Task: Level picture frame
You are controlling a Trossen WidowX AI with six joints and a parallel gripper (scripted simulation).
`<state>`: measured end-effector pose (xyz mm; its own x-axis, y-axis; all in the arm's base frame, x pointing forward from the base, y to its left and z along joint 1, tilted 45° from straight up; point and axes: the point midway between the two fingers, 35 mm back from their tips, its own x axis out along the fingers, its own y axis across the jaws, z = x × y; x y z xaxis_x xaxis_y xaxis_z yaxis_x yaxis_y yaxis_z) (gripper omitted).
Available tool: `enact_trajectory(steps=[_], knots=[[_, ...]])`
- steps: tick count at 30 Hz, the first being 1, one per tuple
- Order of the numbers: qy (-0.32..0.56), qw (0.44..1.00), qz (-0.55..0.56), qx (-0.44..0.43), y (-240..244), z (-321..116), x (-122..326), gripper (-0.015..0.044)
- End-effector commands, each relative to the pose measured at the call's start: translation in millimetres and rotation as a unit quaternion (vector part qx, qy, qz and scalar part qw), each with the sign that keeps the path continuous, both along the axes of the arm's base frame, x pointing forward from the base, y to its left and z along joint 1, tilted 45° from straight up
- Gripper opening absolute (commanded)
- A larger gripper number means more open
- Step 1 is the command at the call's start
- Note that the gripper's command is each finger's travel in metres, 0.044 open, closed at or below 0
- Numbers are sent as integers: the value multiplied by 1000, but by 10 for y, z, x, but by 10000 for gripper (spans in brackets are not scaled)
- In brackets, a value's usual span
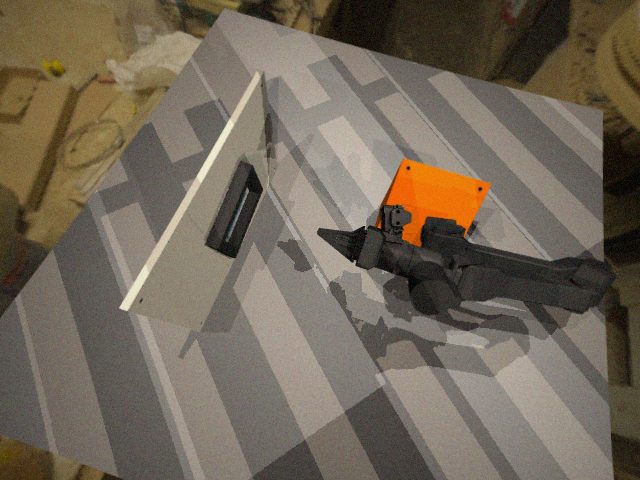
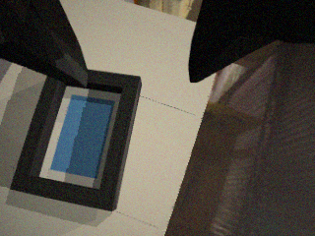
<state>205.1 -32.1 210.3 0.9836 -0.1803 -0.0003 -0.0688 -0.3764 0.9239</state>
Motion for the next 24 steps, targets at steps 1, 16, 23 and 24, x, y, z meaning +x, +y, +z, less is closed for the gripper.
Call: enact_trajectory(steps=[1,16,23,24], knots=[[-1,1000,1,-2,3,6,-2,260],[-1,1000,1,-2,3,6,-2,260],[0,1000,0,1,0,-1,10,260],[-1,1000,0,6,0,-5,41,260]])
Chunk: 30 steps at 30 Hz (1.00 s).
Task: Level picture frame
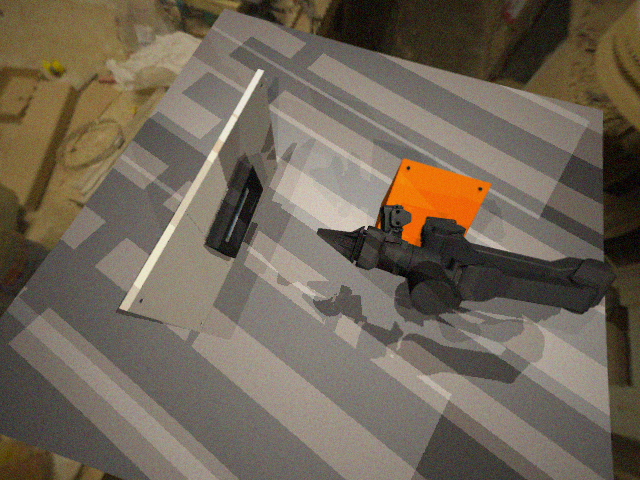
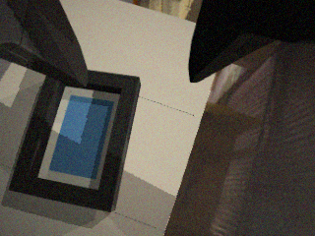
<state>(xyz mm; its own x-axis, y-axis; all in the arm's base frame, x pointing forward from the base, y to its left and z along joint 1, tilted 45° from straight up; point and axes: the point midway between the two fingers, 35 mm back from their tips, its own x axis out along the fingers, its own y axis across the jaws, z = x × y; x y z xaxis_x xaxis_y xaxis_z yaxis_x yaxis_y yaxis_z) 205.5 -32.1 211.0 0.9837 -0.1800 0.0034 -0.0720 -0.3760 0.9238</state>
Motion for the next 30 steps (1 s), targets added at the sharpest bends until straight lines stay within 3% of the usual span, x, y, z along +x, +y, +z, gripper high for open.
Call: enact_trajectory(steps=[1,12,30], knots=[[-1,1000,0,14,0,-22,87,260],[-20,994,1,108,59,-295,563,260],[-21,994,1,109,43,-299,625,260]])
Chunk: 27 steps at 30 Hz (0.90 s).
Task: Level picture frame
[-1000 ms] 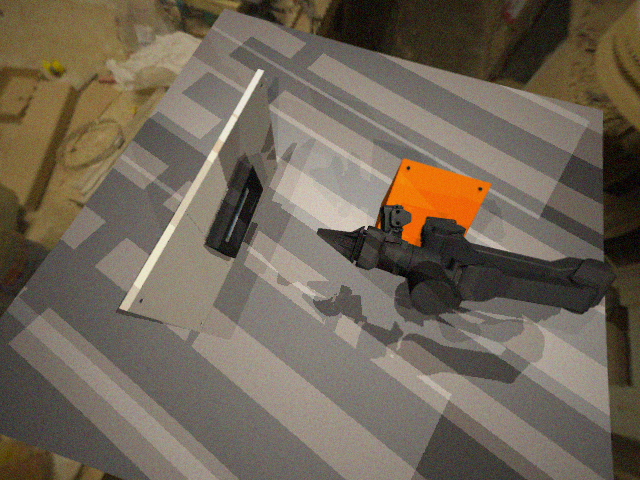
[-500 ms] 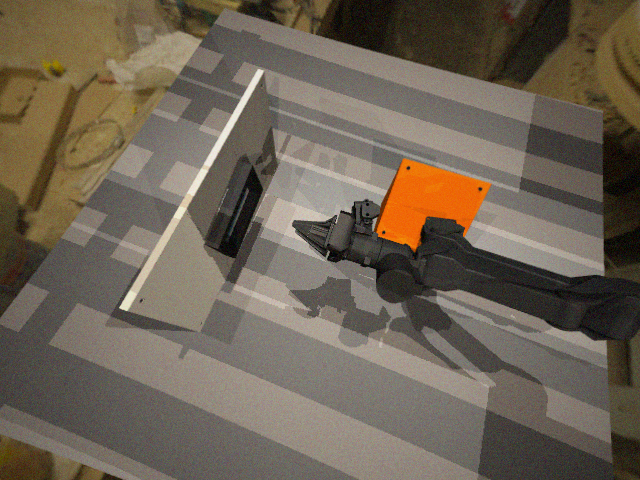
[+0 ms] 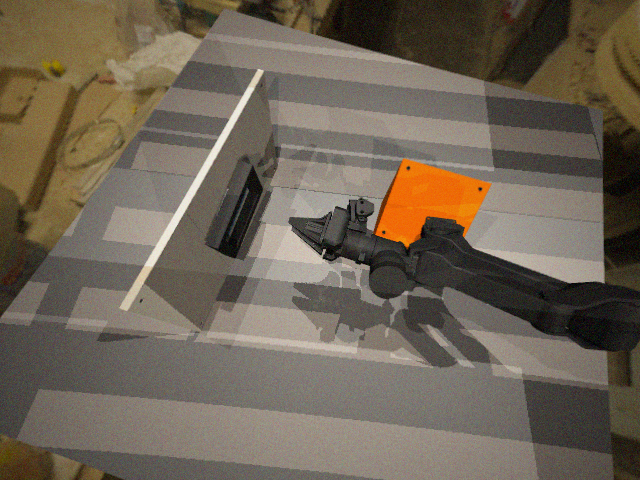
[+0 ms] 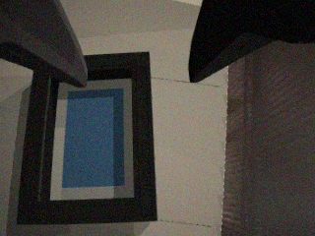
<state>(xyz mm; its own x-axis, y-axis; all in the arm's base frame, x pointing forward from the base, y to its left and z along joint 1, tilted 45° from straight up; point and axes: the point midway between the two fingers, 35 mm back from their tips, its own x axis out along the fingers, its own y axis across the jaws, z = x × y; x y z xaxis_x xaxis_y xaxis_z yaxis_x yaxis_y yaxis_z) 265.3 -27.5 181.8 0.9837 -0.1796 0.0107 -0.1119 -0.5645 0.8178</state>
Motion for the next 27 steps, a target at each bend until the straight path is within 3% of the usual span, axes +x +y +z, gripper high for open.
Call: enact_trajectory(steps=[1,15,27], knots=[[2,1000,1,2,-5,3,52,260],[1,1000,1,2,-140,-9,781,260],[1,1000,1,2,-142,-13,791,260]])
